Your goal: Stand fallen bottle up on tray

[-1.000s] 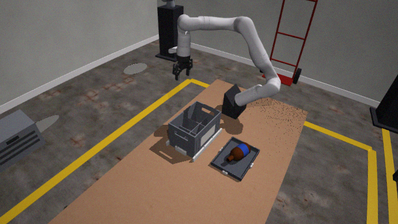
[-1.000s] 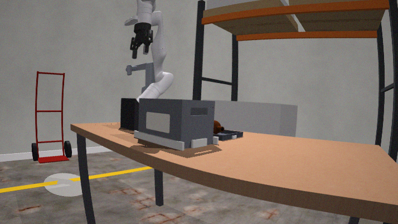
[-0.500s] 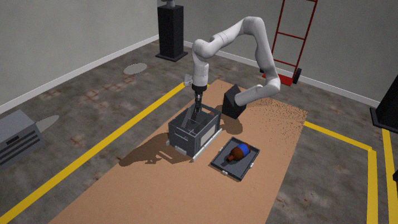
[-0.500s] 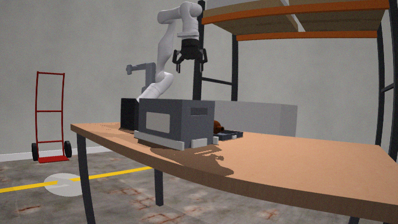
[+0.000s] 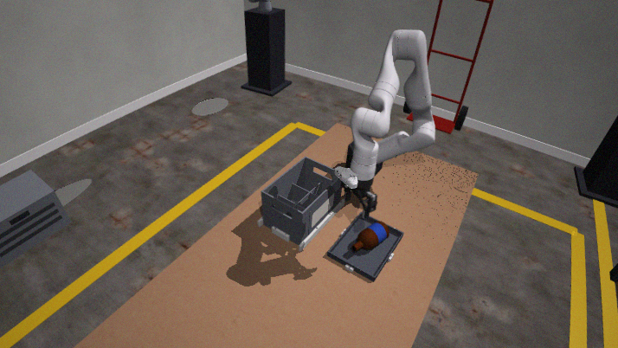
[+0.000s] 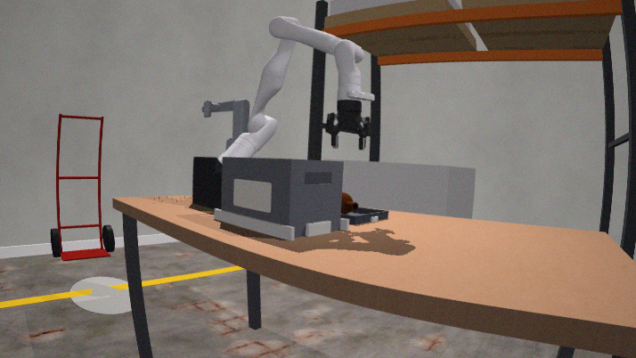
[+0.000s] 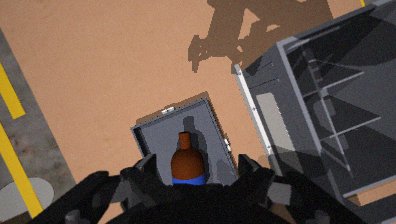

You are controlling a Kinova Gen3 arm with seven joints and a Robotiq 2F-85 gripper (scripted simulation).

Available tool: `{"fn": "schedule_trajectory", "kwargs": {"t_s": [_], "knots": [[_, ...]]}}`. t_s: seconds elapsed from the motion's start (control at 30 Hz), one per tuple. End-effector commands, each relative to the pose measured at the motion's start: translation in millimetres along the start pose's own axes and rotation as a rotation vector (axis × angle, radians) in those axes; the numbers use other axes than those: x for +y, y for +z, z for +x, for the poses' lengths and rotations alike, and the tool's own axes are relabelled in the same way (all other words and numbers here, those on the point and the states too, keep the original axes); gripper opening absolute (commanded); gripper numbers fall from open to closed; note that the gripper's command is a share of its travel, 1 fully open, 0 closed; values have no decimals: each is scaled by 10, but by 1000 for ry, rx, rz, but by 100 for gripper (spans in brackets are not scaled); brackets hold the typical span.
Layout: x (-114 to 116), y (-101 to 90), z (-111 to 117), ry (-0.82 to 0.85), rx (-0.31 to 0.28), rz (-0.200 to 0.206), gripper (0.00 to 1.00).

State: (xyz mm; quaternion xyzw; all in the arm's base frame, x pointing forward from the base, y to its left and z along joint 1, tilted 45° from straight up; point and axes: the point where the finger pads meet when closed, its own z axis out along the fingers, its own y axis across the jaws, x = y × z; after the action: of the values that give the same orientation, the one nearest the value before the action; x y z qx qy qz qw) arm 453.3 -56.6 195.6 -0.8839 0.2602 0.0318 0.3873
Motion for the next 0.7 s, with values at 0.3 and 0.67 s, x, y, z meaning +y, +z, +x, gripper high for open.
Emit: {"fn": "schedule_trajectory", "kwargs": {"t_s": [0.3, 0.67], "knots": [[-277, 161, -248, -109, -12, -15, 100], [-277, 161, -248, -109, -12, -15, 0]]}}
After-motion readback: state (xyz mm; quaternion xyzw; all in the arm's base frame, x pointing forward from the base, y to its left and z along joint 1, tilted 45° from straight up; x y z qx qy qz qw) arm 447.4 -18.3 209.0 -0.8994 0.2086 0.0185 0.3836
